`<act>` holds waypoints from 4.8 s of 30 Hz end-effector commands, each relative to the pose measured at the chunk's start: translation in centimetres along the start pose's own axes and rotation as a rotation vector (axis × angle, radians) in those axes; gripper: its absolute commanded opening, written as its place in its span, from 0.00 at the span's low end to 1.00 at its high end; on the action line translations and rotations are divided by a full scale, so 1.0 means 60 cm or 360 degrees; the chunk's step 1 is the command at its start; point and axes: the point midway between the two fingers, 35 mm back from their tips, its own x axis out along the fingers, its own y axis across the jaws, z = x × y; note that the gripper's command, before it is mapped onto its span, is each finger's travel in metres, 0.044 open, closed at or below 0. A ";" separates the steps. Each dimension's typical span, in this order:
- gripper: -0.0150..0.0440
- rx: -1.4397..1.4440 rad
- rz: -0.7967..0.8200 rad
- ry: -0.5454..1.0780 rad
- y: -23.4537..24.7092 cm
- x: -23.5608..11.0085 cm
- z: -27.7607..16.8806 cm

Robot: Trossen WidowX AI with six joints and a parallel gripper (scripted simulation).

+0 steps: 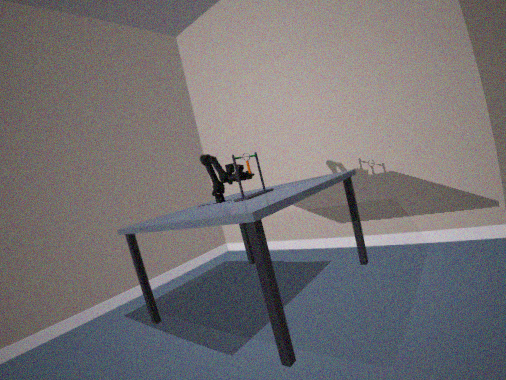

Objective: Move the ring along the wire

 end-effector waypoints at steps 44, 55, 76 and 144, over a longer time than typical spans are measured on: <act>0.00 0.0027 -0.0018 -0.0008 0.082 0.001 0.000; 0.00 0.0029 -0.0017 -0.0010 0.100 0.001 0.000; 0.00 0.0037 -0.0013 0.0181 0.124 -0.022 0.001; 0.00 0.0036 -0.0013 0.0265 0.129 -0.034 -0.028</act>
